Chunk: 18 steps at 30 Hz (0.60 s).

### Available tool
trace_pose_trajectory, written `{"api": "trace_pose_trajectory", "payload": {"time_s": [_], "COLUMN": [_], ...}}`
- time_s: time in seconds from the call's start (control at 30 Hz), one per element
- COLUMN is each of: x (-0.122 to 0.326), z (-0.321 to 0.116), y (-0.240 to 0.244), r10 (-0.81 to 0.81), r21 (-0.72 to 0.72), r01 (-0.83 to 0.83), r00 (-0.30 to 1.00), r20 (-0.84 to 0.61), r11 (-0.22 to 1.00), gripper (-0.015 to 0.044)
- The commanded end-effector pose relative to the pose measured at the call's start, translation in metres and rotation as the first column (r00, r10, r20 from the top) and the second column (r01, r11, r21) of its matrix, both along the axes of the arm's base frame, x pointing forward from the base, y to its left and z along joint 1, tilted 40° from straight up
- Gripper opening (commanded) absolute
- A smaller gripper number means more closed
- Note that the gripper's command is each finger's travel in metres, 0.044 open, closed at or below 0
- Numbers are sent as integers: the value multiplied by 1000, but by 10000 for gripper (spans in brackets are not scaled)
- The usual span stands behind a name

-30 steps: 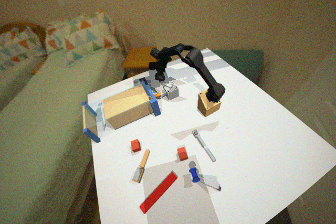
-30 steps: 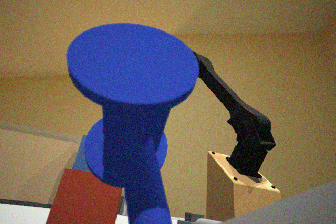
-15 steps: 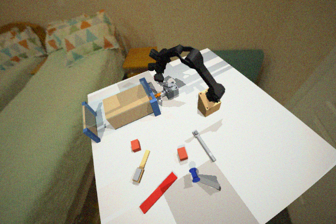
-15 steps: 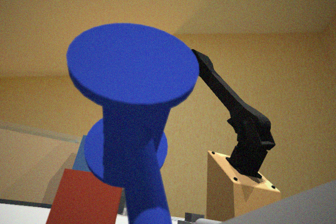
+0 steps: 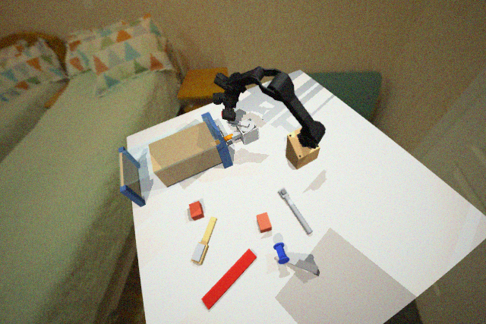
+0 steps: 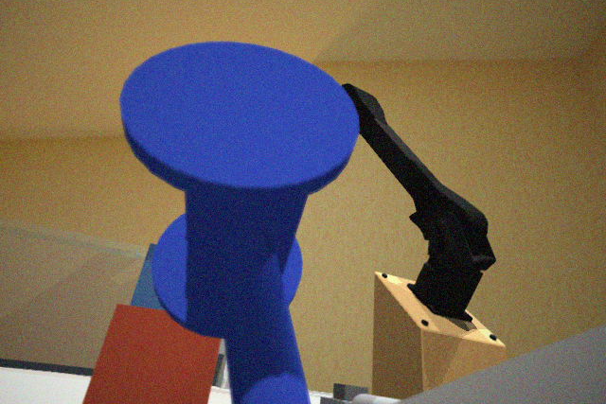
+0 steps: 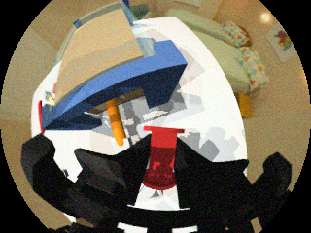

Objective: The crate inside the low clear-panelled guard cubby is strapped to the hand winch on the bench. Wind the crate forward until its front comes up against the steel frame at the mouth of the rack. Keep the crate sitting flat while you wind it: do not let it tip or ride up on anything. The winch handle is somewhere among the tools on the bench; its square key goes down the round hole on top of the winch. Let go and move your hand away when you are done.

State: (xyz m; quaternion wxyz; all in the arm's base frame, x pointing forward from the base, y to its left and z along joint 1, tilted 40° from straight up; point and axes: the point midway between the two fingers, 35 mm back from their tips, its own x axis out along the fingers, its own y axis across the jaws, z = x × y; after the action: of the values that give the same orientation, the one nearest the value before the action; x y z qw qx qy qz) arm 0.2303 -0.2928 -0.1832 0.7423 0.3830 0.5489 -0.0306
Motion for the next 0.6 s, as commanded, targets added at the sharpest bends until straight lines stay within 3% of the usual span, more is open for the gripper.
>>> {"api": "trace_pose_trajectory", "payload": {"time_s": [0.0, 0.57], "x": [16, 25], "z": [10, 19], "y": [17, 29], "r10": [19, 19], "r21": [36, 37], "r01": [-20, -20], "r00": [999, 999], "r20": [29, 29], "r11": [999, 999], "gripper": [0, 0]}}
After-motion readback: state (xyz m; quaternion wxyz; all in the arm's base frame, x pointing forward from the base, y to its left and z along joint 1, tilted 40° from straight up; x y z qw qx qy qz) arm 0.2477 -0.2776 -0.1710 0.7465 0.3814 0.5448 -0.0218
